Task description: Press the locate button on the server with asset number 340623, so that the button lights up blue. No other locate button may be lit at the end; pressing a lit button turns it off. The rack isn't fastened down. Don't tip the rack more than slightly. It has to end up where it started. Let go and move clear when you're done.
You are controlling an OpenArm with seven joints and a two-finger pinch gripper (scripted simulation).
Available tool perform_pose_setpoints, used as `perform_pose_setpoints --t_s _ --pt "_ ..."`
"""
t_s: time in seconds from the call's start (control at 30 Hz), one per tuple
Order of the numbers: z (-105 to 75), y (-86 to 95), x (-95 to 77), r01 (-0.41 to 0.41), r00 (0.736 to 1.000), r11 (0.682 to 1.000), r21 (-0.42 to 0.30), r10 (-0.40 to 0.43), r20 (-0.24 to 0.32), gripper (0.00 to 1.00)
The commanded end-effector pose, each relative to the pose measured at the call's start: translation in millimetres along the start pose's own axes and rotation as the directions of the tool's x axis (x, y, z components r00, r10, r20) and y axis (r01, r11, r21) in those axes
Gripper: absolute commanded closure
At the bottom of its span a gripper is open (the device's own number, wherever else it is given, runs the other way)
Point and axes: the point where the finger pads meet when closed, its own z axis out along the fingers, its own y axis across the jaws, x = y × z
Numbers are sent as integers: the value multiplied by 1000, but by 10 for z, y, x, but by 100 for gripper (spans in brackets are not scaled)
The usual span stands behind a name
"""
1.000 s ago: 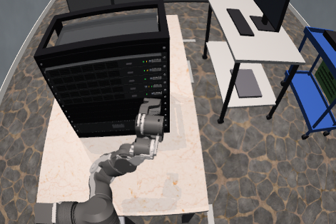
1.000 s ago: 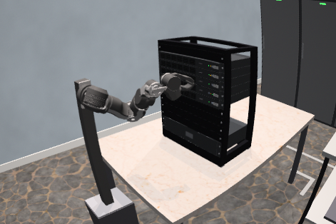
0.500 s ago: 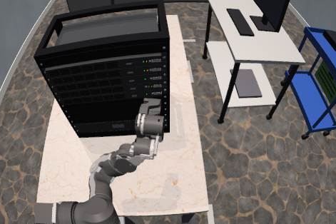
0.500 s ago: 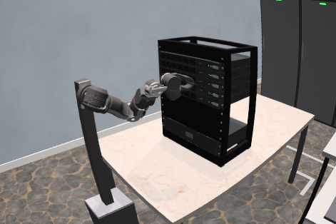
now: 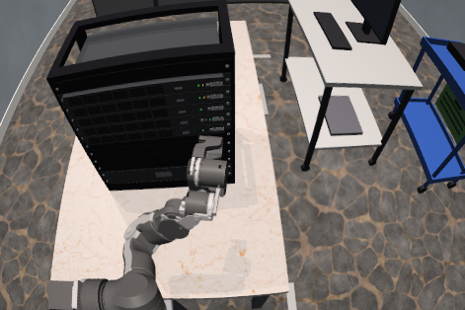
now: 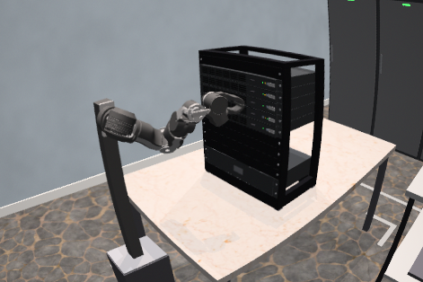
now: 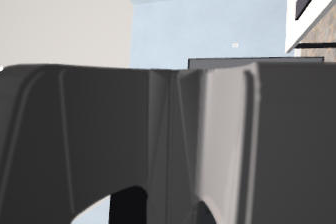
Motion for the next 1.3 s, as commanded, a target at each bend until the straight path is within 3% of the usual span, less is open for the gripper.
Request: perform_pose_setpoints --t_s 0.0,0.6,1.27 --pt "0 0 -1 12 979 1000 7 -13 203 100" --pt "147 -1 -31 12 979 1000 7 -13 203 100" --pt "490 -3 -102 12 979 1000 7 -13 203 100"
